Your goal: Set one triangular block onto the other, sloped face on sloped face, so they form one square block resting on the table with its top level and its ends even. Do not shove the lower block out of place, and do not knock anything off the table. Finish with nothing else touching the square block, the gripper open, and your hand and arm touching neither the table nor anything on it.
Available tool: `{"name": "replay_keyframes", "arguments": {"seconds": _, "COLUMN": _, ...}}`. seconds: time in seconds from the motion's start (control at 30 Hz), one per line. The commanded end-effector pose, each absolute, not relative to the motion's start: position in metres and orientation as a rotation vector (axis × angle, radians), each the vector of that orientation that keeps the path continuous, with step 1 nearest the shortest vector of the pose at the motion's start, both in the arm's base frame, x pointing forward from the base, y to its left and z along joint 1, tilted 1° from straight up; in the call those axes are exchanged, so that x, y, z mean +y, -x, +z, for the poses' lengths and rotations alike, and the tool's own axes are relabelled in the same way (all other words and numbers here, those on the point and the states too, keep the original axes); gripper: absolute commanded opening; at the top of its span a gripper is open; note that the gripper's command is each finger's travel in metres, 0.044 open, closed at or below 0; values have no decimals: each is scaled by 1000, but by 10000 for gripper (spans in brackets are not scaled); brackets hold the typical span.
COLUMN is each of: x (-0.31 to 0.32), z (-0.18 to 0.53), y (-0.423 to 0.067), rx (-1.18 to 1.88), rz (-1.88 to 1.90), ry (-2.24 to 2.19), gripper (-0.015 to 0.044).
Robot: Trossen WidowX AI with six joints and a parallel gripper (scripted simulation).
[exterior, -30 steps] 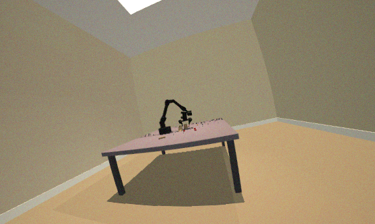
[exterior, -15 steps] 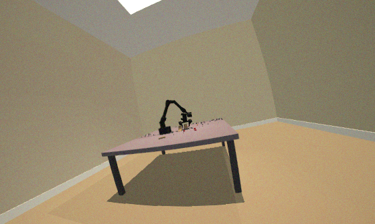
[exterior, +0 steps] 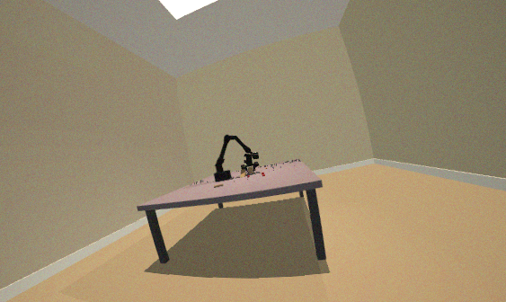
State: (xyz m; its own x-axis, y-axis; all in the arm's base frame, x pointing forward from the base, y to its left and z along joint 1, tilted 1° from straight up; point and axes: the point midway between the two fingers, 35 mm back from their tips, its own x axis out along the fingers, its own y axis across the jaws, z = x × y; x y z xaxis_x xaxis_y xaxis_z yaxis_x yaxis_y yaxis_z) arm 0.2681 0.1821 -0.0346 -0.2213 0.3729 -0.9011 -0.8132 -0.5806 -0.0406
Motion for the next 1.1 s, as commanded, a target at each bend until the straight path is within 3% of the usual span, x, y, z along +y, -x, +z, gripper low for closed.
{"name": "replay_keyframes", "arguments": {"seconds": 0.0, "x": 183, "z": -35, "y": -267, "rx": 581, "rz": 1893, "ry": 1211, "gripper": 204}}
{"name": "replay_keyframes", "arguments": {"seconds": 0.23, "x": 183, "z": -35, "y": -267, "rx": 581, "rz": 1893, "ry": 1211, "gripper": 157}}
{"name": "replay_keyframes", "arguments": {"seconds": 0.43, "x": 182, "z": -32, "y": -268, "rx": 581, "rz": 1894, "ry": 1219, "gripper": 0}}
{"name": "replay_keyframes", "arguments": {"seconds": 1.07, "x": 199, "z": -13, "y": -254, "rx": 793, "rz": 1659, "ry": 1609, "gripper": 0}}
